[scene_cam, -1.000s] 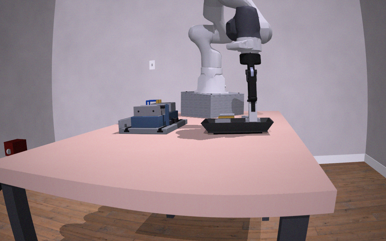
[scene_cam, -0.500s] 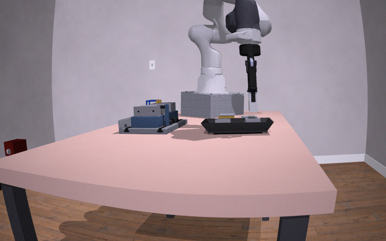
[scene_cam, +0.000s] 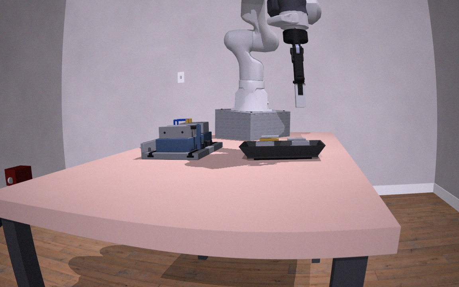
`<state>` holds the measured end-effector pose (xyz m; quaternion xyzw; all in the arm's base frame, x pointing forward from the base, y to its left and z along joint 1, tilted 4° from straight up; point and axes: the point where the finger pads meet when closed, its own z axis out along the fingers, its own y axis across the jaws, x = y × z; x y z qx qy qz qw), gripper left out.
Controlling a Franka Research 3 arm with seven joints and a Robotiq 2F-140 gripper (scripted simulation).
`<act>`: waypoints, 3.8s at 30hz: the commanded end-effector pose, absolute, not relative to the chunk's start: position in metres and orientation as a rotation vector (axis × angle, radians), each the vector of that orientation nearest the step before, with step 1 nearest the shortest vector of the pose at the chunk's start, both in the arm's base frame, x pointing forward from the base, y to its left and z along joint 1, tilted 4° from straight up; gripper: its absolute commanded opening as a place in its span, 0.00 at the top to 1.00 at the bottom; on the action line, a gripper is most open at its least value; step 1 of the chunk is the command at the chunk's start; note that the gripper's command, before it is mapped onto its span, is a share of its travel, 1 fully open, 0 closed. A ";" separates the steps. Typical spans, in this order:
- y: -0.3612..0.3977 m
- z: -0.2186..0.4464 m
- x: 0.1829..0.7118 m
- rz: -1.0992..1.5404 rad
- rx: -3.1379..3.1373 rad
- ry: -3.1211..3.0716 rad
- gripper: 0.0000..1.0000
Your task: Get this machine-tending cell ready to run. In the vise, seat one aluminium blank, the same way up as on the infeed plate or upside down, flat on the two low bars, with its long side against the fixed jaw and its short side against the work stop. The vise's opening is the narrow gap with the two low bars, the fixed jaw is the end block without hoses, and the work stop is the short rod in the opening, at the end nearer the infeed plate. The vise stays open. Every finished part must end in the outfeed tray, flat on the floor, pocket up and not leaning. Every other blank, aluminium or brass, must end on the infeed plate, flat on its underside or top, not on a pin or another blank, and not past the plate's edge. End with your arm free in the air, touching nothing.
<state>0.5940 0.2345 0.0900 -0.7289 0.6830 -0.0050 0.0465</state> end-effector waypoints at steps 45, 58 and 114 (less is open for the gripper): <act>0.230 0.130 0.584 0.008 -2.245 2.095 1.00; 0.224 0.129 0.525 0.009 -2.246 2.093 1.00; 0.214 0.112 0.464 0.008 -2.249 2.090 0.60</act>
